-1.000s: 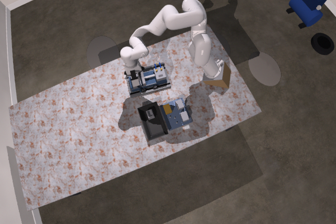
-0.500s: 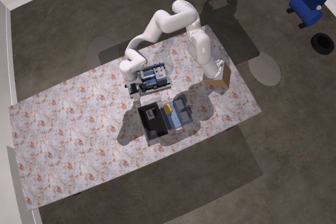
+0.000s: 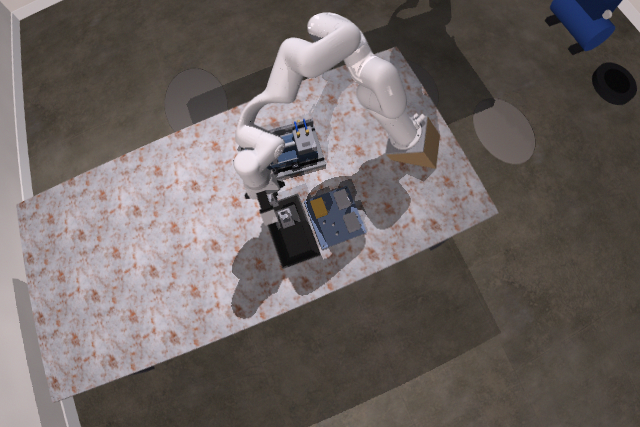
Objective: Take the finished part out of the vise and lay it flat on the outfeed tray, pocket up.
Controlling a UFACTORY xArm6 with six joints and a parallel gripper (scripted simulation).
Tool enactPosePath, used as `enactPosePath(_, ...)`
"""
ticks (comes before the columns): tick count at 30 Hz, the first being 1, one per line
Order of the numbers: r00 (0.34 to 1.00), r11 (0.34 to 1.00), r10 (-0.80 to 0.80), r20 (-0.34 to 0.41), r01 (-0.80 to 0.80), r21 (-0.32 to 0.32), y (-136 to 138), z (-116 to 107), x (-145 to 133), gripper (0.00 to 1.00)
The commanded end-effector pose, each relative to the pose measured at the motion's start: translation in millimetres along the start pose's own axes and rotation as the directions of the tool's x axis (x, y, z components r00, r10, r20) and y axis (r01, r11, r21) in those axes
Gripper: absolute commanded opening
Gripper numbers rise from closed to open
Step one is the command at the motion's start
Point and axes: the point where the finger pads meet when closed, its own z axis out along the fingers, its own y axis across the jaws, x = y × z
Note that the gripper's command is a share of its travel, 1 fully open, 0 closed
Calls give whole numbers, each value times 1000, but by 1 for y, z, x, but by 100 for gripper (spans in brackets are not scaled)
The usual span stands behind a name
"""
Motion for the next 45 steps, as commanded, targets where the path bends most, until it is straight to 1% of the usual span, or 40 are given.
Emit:
enactPosePath(1,1000,1000,-6,10,6,-5,-1,0,42,0)
enactPosePath(2,1000,1000,-8,12,8,-7,-2,-1,49,0)
enactPosePath(4,1000,1000,-8,12,8,-7,-2,-1,49,0)
enactPosePath(6,1000,1000,-15,16,15,-14,-8,-1,78,0)
enactPosePath(15,999,999,-29,26,30,-38,-28,-4,142,0)
enactPosePath(18,999,998,-32,27,33,-45,-33,-5,154,0)
enactPosePath(45,999,998,-32,28,33,-46,-34,-6,158,0)
